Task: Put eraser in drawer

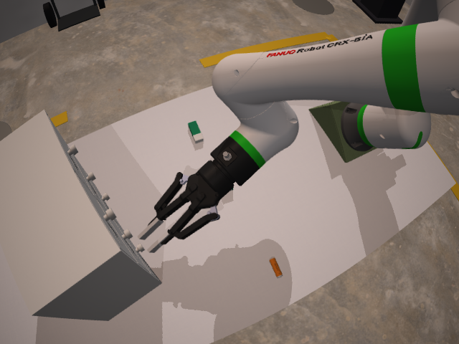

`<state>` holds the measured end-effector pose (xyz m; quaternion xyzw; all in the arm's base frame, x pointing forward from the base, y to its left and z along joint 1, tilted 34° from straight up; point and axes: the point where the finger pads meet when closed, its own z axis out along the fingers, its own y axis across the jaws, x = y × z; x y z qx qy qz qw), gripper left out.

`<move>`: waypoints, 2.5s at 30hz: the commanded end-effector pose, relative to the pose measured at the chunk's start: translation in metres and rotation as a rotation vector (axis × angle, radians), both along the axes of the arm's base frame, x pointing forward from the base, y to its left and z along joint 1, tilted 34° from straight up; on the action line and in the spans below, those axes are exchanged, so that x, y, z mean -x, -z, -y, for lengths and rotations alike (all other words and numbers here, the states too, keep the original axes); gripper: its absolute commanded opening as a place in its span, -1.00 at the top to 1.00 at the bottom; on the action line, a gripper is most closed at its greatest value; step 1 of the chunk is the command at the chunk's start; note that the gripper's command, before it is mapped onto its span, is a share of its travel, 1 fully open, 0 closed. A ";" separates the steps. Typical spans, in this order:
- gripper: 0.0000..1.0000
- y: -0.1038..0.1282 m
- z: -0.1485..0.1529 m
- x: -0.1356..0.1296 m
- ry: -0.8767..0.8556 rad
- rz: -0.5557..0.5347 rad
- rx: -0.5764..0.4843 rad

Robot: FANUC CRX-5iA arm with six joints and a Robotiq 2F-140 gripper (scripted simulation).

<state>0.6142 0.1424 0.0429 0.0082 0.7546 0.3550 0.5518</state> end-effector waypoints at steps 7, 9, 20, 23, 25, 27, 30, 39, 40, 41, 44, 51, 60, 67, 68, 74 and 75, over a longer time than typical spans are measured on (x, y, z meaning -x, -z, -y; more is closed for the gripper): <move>0.60 -0.002 -0.005 -0.012 0.000 0.000 0.000; 0.60 -0.002 -0.006 -0.015 0.000 0.000 0.000; 0.60 -0.003 -0.007 -0.018 0.000 0.000 0.000; 0.60 -0.003 -0.007 -0.018 0.000 0.000 0.000; 0.60 -0.003 -0.007 -0.018 0.000 0.000 0.000; 0.60 -0.003 -0.007 -0.018 0.000 0.000 0.000; 0.60 -0.003 -0.007 -0.018 0.000 0.000 0.000; 0.60 -0.003 -0.007 -0.018 0.000 0.000 0.000; 0.60 -0.003 -0.007 -0.018 0.000 0.000 0.000; 0.84 -0.003 -0.007 -0.018 0.000 0.000 0.000; 0.84 -0.003 -0.007 -0.018 0.000 0.000 0.000; 0.84 -0.003 -0.007 -0.018 0.000 0.000 0.000; 0.84 -0.003 -0.007 -0.018 0.000 0.000 0.000; 0.84 -0.003 -0.007 -0.018 0.000 0.000 0.000; 0.84 -0.003 -0.007 -0.018 0.000 0.000 0.000; 0.84 -0.003 -0.006 -0.016 0.000 0.000 0.000; 0.84 -0.003 -0.006 -0.016 0.000 0.000 0.000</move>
